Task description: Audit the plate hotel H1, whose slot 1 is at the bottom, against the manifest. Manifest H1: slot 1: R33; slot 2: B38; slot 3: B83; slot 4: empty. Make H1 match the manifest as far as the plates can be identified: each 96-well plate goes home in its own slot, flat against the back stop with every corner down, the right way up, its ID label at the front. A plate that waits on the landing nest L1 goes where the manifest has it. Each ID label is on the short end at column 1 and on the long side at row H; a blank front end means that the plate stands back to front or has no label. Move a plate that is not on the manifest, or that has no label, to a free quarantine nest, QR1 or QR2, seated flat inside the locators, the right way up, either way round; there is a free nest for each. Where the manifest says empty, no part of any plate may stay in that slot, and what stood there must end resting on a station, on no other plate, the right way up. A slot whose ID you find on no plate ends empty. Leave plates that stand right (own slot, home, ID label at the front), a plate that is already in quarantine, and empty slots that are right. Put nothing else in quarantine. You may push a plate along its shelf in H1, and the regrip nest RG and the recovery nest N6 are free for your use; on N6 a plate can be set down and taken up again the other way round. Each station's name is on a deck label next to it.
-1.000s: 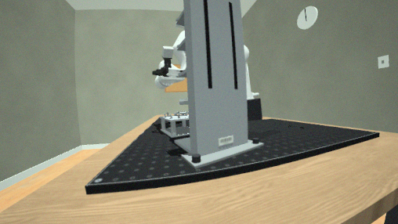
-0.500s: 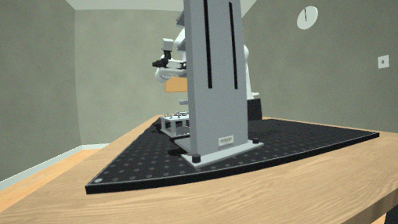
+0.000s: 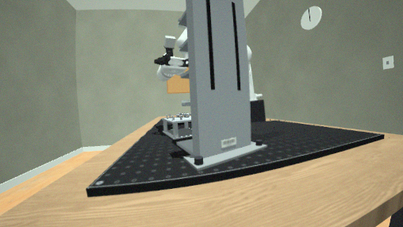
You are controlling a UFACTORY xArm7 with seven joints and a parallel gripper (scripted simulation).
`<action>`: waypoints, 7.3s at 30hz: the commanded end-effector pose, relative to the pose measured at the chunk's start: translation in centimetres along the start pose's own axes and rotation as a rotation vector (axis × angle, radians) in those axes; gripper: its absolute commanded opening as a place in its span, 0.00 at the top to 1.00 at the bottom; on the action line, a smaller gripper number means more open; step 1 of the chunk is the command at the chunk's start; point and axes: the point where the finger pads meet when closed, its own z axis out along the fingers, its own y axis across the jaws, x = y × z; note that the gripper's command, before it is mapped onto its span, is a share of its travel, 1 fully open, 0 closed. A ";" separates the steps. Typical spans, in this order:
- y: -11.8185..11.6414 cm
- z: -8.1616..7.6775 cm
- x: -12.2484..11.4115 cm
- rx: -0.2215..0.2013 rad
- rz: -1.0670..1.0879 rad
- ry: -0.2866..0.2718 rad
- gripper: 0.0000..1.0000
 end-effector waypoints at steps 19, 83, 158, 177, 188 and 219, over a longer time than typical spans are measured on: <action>0.1 1.3 0.1 0.000 -0.004 -0.001 0.00; 0.1 7.9 0.1 0.001 -0.004 0.000 0.00; 0.1 10.0 0.1 0.000 -0.004 0.000 1.00; 0.1 10.0 0.1 0.000 -0.004 0.000 1.00; 0.1 10.0 0.1 0.000 -0.004 0.000 1.00; 0.1 7.3 0.3 0.000 -0.004 0.000 1.00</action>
